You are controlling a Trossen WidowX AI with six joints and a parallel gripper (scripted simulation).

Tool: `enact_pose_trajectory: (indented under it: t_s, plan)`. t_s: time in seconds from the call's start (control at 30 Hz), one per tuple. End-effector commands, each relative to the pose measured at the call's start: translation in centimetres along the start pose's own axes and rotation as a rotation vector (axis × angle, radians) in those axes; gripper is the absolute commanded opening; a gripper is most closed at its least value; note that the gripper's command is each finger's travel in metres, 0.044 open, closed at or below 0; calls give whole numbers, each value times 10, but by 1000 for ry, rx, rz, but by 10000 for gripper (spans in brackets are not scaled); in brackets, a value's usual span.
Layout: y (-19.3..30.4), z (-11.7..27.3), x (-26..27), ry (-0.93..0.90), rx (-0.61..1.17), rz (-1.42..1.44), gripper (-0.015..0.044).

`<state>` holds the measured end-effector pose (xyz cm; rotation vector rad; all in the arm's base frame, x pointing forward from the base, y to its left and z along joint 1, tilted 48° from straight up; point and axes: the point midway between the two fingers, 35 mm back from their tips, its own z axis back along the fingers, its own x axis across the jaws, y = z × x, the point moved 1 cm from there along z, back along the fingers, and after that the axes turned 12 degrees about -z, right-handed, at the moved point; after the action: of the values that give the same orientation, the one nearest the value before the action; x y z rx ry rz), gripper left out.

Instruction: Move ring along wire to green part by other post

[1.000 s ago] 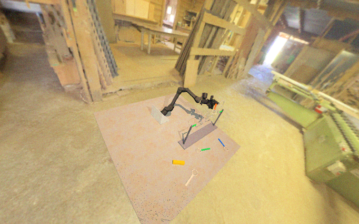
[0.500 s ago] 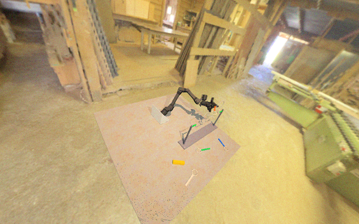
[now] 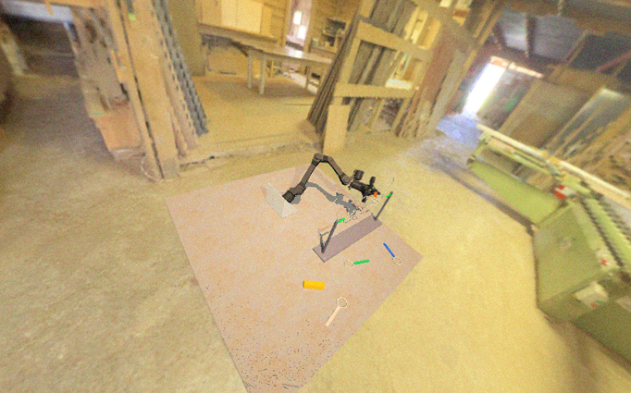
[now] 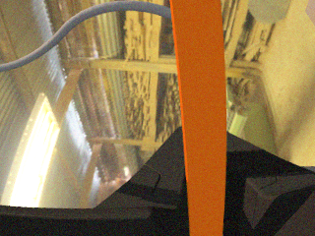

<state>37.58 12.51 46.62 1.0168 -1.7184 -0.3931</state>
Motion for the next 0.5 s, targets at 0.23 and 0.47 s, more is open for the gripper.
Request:
enact_pose_trajectory:
  t_s: [0.23, 0.47]
  plan:
    - [-14, 8, -37, 142, 2, 235, -150]
    - [-27, 15, -58, 232, 4, 385, -150]
